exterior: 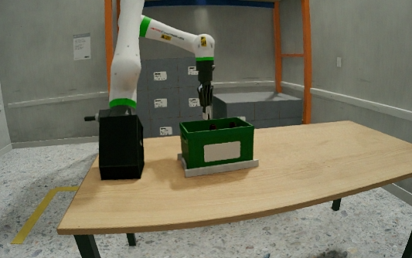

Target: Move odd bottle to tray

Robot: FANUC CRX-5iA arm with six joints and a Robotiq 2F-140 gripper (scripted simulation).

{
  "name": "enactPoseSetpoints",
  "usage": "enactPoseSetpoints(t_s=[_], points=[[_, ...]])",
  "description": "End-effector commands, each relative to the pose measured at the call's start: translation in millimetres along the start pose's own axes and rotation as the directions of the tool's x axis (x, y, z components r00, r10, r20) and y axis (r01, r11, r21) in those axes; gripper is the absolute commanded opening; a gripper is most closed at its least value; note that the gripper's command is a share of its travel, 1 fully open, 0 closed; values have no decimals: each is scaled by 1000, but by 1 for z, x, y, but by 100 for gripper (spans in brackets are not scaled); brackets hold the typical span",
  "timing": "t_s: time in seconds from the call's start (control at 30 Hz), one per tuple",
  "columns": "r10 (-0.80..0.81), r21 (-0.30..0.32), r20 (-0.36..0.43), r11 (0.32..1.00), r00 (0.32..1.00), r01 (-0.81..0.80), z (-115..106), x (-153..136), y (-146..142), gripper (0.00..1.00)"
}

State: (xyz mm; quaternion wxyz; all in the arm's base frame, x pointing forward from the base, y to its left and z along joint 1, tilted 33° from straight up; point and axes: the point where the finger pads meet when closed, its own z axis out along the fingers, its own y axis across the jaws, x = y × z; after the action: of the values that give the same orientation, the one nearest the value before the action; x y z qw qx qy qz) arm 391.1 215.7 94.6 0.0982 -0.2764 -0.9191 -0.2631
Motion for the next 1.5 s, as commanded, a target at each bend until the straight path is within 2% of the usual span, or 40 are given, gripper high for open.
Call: enactPoseSetpoints(t_s=[0.0,0.37,0.4,1.47], points=[[0,-1,1,1000,1000,0,-1,0,0,10],[0,-1,1,1000,1000,0,-1,0,0,10],[0,-1,1,1000,1000,0,-1,0,0,100],[0,-1,1,1000,1000,0,-1,0,0,100]])
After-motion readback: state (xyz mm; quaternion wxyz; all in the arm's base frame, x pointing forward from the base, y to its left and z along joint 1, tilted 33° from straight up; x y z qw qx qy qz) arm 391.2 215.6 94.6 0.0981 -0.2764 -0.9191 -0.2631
